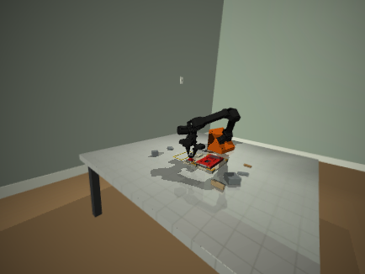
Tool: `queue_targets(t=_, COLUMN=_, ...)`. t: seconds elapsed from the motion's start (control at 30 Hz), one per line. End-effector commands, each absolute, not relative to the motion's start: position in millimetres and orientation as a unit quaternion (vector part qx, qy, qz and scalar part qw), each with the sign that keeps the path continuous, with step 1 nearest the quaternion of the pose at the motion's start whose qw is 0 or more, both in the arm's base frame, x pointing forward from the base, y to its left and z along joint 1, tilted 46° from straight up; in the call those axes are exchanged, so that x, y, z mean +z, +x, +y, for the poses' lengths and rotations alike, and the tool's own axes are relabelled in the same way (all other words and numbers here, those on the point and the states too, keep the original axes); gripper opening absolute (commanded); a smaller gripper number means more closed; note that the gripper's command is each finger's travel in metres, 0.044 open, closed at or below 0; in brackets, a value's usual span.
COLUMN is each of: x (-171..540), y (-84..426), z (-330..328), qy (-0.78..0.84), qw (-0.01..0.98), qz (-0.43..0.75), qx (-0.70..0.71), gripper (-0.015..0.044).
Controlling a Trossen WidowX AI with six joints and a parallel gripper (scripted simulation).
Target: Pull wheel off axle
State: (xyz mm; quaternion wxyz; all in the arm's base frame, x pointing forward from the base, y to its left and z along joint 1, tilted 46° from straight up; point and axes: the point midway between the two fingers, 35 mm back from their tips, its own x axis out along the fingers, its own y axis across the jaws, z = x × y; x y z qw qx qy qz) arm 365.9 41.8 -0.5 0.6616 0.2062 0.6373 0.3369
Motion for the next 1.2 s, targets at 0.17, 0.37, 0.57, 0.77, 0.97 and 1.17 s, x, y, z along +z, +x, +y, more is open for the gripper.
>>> queue_targets(t=0.17, x=2.8, y=367.4, z=38.3, qy=0.204, qw=0.663, qz=0.636, qx=0.338, gripper=0.0000)
queue_targets(t=0.37, x=4.1, y=367.5, z=36.8, qy=0.204, qw=0.663, qz=0.636, qx=0.337, gripper=0.0000)
queue_targets(t=0.57, x=5.5, y=367.6, z=35.4, qy=0.204, qw=0.663, qz=0.636, qx=0.337, gripper=0.0000)
queue_targets(t=0.77, x=6.8, y=367.7, z=33.9, qy=0.205, qw=0.663, qz=0.636, qx=0.337, gripper=0.0000)
queue_targets(t=0.97, x=8.2, y=367.8, z=32.5, qy=0.205, qw=0.663, qz=0.636, qx=0.337, gripper=0.0000)
queue_targets(t=1.17, x=9.5, y=367.9, z=31.1, qy=0.205, qw=0.663, qz=0.636, qx=0.337, gripper=0.0000)
